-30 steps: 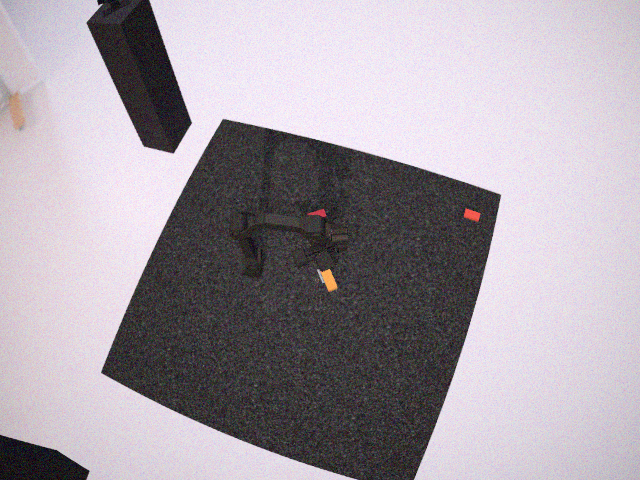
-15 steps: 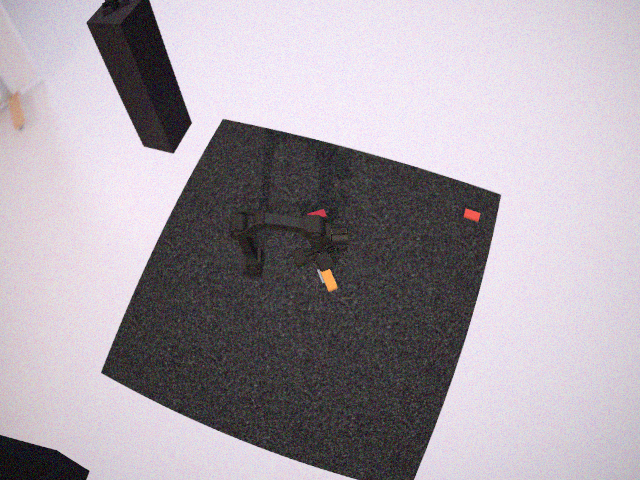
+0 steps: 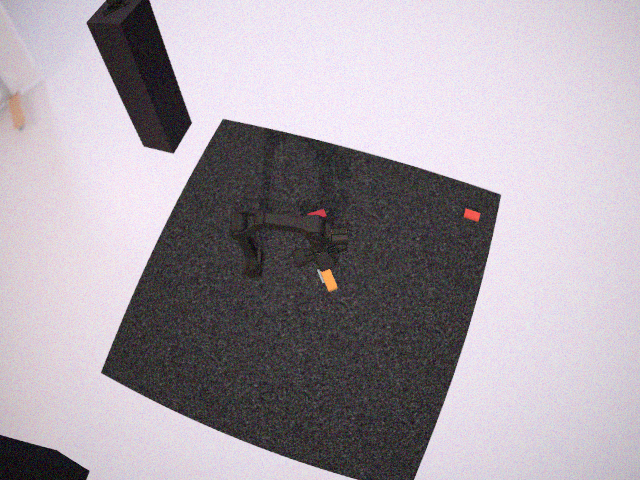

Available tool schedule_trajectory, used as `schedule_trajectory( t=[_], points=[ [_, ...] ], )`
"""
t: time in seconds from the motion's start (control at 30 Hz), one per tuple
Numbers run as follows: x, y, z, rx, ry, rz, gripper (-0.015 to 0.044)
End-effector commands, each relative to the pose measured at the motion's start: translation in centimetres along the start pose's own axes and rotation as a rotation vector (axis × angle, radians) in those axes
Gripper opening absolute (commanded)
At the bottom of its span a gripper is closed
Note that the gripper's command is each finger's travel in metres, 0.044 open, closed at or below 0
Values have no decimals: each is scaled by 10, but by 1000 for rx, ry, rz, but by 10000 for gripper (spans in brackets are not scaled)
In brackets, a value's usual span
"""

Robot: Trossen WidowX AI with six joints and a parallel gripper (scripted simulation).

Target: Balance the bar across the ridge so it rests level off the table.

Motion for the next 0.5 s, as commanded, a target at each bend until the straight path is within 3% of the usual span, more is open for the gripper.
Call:
schedule_trajectory(
  t=[0.0,0.1,0.4,0.47],
  points=[
    [0,0,0,0,0,0,185],
    [0,0,0,0,0,0,185],
    [0,0,0,0,0,0,421],
    [0,0,0,0,0,0,440]
  ],
)
Point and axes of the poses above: the point midway between the two fingers, 35 mm back from their tips, its own y axis back along the fingers, its own z axis across the jaws, x = y × z, the point moved 4 cm from there along y, back along the fingers, and after that the axes turned 5 degrees about -y, right-handed, at the moved point
